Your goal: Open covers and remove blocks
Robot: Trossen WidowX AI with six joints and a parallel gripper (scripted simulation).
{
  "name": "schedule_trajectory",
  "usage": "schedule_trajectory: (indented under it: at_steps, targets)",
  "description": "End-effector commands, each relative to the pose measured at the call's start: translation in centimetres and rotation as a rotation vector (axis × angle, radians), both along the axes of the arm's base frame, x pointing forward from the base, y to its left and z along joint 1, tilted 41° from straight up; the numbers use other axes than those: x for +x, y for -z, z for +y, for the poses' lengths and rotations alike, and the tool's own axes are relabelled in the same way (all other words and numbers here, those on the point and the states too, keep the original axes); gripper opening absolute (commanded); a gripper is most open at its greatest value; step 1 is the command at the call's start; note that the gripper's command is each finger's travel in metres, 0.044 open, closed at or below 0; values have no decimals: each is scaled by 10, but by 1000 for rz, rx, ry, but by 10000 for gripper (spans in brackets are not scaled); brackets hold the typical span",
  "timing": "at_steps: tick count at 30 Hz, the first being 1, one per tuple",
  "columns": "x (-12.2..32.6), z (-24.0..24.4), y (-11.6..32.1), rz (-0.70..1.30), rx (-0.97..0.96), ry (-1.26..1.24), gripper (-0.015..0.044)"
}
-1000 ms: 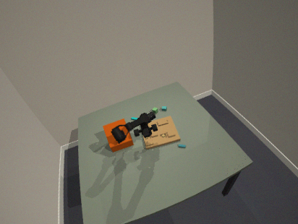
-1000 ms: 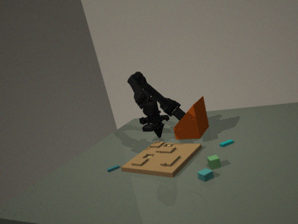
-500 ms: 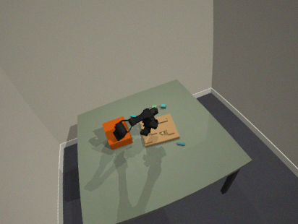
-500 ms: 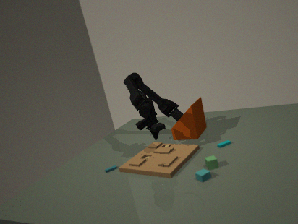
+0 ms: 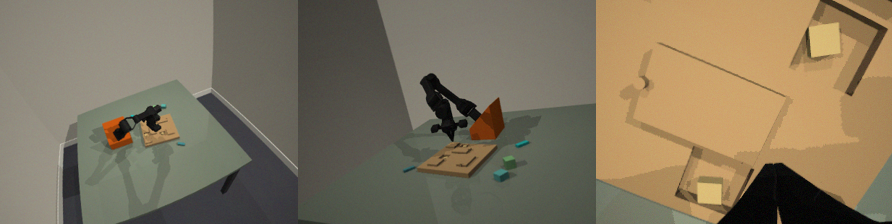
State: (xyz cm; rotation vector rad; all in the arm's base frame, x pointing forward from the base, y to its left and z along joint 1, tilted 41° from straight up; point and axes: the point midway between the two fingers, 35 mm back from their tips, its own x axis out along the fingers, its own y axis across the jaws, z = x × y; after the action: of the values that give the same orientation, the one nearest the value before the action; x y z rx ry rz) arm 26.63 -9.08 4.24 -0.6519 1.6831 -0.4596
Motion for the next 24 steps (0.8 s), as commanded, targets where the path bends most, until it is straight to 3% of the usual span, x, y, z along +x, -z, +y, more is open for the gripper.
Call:
schedule_trajectory:
  at_steps: [1, 6, 24]
  targets:
    - [34, 3, -1, 529, 110, -643, 0]
    - [41, 3, 1, 695, 142, -839, 0]
    - [41, 3, 1, 695, 142, -839, 0]
